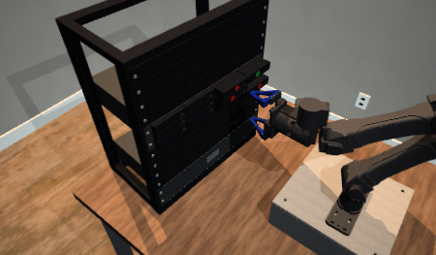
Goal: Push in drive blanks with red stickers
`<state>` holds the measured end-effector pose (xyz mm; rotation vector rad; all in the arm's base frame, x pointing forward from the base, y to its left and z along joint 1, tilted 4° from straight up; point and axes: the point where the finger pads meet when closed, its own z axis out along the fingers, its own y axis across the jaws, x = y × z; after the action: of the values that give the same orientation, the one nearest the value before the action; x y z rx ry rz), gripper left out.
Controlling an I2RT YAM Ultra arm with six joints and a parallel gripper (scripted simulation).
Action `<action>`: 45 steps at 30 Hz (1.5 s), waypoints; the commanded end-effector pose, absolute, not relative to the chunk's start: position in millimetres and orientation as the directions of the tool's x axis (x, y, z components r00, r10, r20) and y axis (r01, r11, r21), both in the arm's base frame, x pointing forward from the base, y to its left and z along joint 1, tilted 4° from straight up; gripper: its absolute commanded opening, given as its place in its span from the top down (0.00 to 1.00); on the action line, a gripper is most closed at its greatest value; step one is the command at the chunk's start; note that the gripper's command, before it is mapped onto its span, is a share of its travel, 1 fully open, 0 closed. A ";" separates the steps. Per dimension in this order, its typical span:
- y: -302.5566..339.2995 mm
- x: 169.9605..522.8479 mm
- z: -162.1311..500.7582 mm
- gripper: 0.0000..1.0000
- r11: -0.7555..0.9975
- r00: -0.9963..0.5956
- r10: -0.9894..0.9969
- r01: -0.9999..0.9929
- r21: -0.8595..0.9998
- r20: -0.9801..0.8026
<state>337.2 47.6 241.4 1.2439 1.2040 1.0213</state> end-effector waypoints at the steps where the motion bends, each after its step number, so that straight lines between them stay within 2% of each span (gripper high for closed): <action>1: 55.7 349.5 264.2 0.00 0.061 0.124 0.990 0.001 0.998 -0.061; 45: 58.8 356.8 264.7 0.00 0.062 0.124 0.990 0.004 0.998 -0.062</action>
<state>353.8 55.1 251.1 1.2324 1.1678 1.0512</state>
